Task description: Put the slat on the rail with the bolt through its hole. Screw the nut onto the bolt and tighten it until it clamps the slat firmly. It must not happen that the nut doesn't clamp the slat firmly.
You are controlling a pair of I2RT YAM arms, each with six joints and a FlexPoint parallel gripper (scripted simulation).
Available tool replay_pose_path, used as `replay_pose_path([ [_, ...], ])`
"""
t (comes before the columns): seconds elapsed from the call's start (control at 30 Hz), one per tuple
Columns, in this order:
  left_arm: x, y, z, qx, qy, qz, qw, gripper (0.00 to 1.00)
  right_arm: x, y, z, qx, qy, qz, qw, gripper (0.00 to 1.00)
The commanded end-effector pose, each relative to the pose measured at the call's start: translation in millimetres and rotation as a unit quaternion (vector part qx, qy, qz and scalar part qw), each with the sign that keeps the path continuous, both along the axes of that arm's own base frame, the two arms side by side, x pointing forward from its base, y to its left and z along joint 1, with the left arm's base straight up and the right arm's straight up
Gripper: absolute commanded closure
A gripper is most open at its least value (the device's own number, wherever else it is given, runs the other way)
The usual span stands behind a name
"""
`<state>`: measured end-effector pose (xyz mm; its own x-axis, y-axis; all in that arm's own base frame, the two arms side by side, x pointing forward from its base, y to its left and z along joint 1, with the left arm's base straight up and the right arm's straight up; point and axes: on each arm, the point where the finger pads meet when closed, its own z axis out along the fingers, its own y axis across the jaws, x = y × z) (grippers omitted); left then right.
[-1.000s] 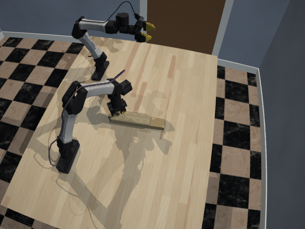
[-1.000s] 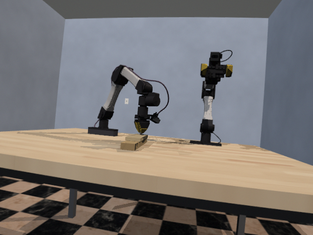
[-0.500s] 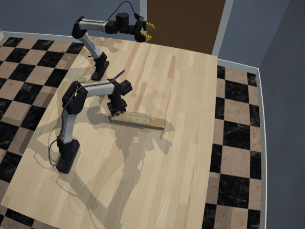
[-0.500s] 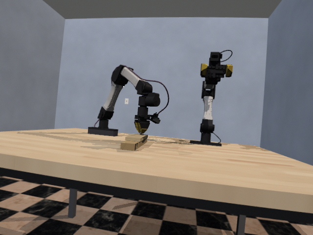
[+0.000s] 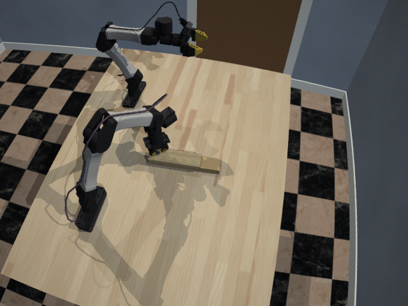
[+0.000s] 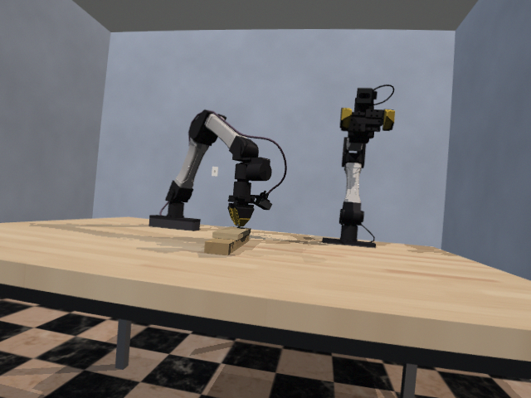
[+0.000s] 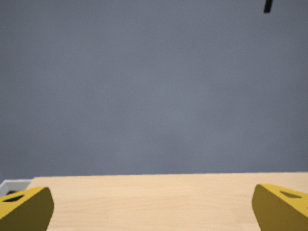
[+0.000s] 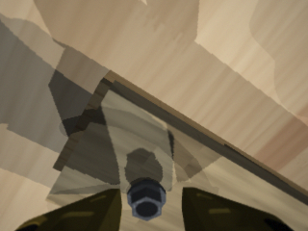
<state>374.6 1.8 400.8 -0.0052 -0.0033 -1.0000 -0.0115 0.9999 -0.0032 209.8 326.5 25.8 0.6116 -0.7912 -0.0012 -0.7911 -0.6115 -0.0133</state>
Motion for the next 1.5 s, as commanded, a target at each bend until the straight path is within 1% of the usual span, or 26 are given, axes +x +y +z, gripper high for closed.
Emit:
replay_pose_path([
  [0.0,-1.8,-0.7,7.5,0.001,-0.01,-0.001,1.0,0.0,1.0,2.8,4.5,0.007,-0.004,0.001,1.0,0.69],
  [0.1,-1.8,-0.7,7.5,0.001,-0.01,-0.001,1.0,0.0,1.0,2.8,4.5,0.007,-0.004,0.001,1.0,0.71],
  [0.47,-1.8,-0.7,7.5,0.001,-0.01,-0.001,1.0,0.0,1.0,2.8,4.5,0.007,-0.004,0.001,1.0,0.86],
  [1.4,-1.8,-0.7,7.5,0.001,-0.01,-0.001,1.0,0.0,1.0,2.8,4.2,0.007,-0.004,0.001,1.0,0.86],
  [1.47,-1.8,-0.7,7.5,0.001,-0.01,-0.001,1.0,0.0,1.1,2.9,2.9,0.006,-0.003,-0.013,1.0,0.86],
])
